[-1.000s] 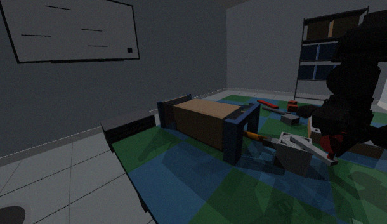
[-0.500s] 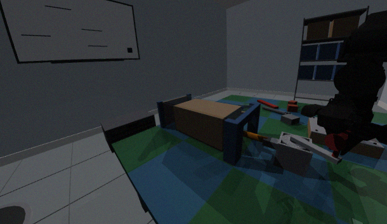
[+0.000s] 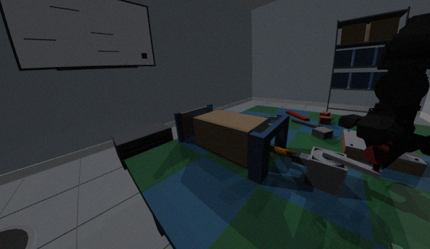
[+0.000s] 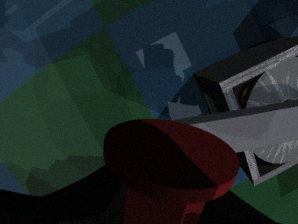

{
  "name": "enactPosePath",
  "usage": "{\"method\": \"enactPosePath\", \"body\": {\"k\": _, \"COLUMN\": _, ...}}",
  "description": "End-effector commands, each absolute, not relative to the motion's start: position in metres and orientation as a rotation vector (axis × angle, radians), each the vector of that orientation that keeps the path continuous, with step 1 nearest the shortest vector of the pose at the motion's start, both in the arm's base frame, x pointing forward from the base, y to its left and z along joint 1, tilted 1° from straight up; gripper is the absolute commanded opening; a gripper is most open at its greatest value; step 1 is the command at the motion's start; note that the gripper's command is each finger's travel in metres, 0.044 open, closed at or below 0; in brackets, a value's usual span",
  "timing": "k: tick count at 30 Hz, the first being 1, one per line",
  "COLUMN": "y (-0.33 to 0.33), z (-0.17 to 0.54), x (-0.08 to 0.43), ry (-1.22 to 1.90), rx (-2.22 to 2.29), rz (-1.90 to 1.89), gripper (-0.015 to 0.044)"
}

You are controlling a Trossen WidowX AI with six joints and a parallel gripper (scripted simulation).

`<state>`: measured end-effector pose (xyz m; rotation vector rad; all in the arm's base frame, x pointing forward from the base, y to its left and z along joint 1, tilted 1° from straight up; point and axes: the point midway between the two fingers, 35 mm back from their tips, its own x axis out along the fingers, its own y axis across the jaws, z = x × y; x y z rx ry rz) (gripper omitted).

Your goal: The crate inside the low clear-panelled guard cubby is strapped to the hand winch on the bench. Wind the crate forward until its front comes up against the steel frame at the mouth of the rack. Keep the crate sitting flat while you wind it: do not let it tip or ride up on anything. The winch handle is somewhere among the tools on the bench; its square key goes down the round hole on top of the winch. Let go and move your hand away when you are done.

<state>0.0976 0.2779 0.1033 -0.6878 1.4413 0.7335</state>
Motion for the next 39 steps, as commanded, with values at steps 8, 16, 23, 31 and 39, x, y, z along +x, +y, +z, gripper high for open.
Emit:
{"method": "enactPosePath", "body": {"k": 8, "y": 0.258, "z": 0.101, "x": 0.093, "ry": 1.458, "rx": -0.698, "rz": 0.72, "gripper": 0.0}}
{"method": "enactPosePath", "body": {"k": 16, "y": 0.247, "z": 0.101, "x": 0.092, "ry": 1.459, "rx": -0.699, "rz": 0.719, "gripper": 0.0}}
{"method": "enactPosePath", "body": {"k": 23, "y": 0.237, "z": 0.101, "x": 0.093, "ry": 1.459, "rx": -0.699, "rz": 0.719, "gripper": 0.0}}
{"method": "enactPosePath", "body": {"k": 31, "y": 0.211, "z": 0.101, "x": 0.099, "ry": 1.459, "rx": -0.701, "rz": 0.717, "gripper": 0.0}}
{"method": "enactPosePath", "body": {"k": 39, "y": 0.201, "z": 0.1, "x": 0.103, "ry": 1.459, "rx": -0.702, "rz": 0.716, "gripper": 0.0}}
